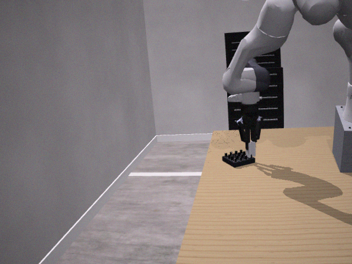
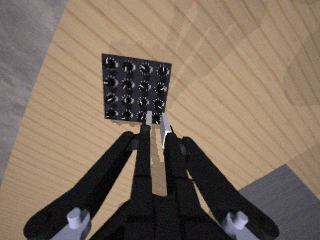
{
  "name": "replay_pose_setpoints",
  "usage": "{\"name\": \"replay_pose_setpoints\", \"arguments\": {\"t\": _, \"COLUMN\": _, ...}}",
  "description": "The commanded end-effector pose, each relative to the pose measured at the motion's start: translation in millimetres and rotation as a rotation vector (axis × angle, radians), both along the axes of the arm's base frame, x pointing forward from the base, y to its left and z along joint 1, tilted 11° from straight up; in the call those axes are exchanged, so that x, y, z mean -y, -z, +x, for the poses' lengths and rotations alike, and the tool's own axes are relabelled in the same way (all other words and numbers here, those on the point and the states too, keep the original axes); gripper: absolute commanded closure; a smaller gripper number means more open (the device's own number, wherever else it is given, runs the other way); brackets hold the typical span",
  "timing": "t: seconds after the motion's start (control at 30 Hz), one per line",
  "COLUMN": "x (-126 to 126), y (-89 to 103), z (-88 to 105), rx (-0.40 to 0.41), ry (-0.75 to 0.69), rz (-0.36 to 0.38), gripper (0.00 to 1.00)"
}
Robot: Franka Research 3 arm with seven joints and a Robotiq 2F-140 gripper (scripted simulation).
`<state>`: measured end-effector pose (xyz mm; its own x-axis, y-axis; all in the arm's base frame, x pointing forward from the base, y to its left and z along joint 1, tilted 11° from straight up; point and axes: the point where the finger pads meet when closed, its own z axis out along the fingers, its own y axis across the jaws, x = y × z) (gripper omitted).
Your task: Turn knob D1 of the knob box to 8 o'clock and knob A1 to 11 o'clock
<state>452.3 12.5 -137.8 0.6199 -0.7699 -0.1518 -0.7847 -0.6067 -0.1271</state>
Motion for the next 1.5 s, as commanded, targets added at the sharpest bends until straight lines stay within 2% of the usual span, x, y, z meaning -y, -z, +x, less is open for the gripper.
{"name": "replay_pose_setpoints", "arguments": {"t": 0.0, "x": 1, "y": 0.1, "z": 0.5, "rx": 0.003, "ry": -0.005, "rz": -0.001, "gripper": 0.88}}
{"name": "replay_pose_setpoints", "arguments": {"t": 0.53, "x": 1, "y": -1.2, "z": 0.5, "rx": 0.003, "ry": -0.005, "rz": -0.001, "gripper": 0.88}}
{"name": "replay_pose_setpoints", "arguments": {"t": 0.9, "x": 6, "y": -26.9, "z": 0.3, "rx": 0.003, "ry": -0.005, "rz": -0.001, "gripper": 0.88}}
{"name": "replay_pose_setpoints", "arguments": {"t": 1.1, "x": 8, "y": -34.7, "z": 0.2, "rx": 0.003, "ry": -0.005, "rz": -0.001, "gripper": 0.88}}
{"name": "replay_pose_setpoints", "arguments": {"t": 1.47, "x": 8, "y": -37.1, "z": 0.2, "rx": 0.003, "ry": -0.005, "rz": -0.001, "gripper": 0.88}}
